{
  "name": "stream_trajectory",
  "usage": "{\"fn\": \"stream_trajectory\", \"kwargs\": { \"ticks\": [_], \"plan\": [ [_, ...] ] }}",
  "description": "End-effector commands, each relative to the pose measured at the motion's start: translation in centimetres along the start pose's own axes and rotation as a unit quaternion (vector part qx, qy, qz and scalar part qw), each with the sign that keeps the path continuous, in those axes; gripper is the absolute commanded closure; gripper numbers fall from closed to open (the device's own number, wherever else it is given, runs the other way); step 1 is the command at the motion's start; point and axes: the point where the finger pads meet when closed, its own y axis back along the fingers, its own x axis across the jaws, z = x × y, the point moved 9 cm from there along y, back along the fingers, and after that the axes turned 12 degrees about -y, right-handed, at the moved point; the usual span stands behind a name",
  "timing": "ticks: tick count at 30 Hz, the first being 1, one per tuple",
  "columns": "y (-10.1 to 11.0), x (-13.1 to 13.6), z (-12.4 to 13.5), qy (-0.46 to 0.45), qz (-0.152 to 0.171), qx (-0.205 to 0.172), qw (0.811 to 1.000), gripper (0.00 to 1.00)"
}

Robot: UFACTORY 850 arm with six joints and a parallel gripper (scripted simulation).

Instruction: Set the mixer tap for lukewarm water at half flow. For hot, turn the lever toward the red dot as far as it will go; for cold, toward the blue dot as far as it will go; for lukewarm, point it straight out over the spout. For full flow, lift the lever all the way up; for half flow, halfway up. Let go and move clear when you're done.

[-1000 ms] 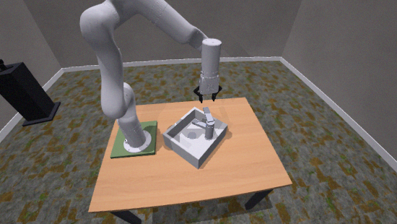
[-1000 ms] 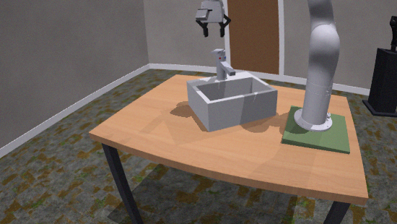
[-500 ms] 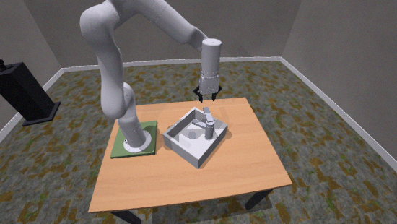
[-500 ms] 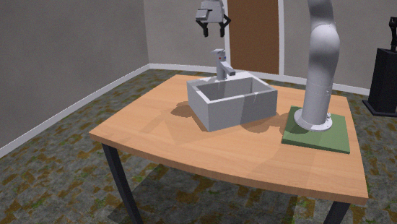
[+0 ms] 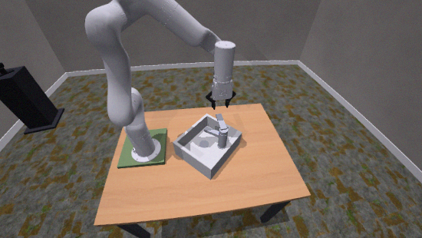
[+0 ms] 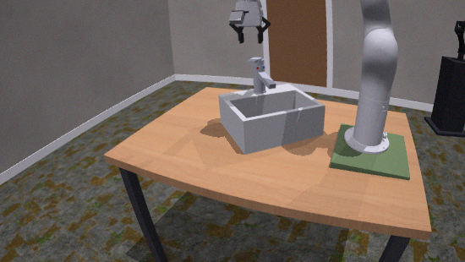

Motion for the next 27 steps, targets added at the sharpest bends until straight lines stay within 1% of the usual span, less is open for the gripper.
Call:
{"fn": "stream_trajectory", "kwargs": {
  "ticks": [1,11,21,27],
  "plan": [
    [0.0,0.0,0.0,0.000,0.001,0.000,1.000,0.27],
    [-0.4,0.0,0.0,0.000,0.001,0.000,1.000,0.27],
    [-1.5,0.0,0.0,0.000,0.001,0.000,1.000,0.27],
    [-2.4,0.0,0.0,0.000,0.001,0.000,1.000,0.27]
  ]
}}
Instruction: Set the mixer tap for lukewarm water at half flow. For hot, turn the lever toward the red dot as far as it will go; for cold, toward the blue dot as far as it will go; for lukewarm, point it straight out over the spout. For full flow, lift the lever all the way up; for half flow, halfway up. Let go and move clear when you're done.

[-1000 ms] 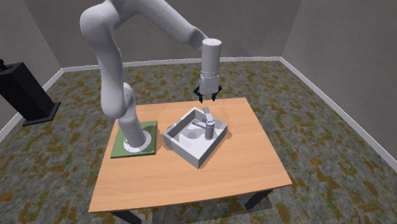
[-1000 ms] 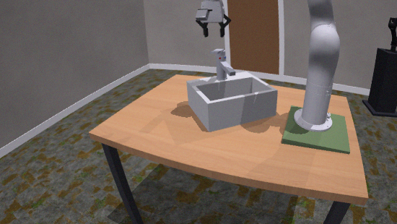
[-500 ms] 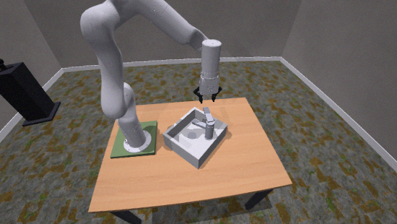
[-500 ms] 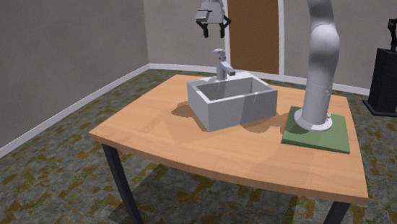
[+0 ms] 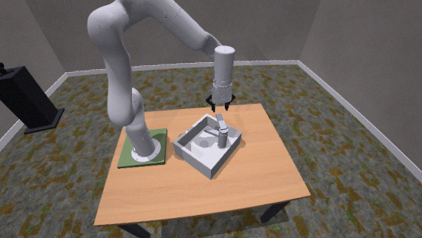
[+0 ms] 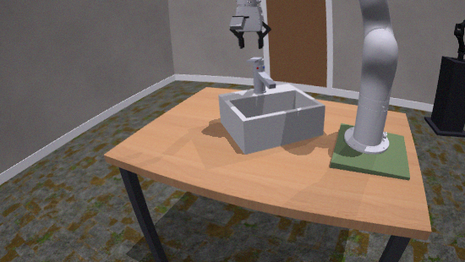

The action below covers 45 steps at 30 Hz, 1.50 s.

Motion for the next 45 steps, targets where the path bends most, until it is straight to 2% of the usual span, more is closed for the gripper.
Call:
{"fn": "stream_trajectory", "kwargs": {
  "ticks": [1,22,45],
  "plan": [
    [-0.6,0.0,0.0,0.000,0.001,0.000,1.000,0.27],
    [-3.0,0.0,0.0,0.000,0.001,0.000,1.000,0.27],
    [-3.3,0.0,0.0,0.000,0.001,0.000,1.000,0.27]
  ]
}}
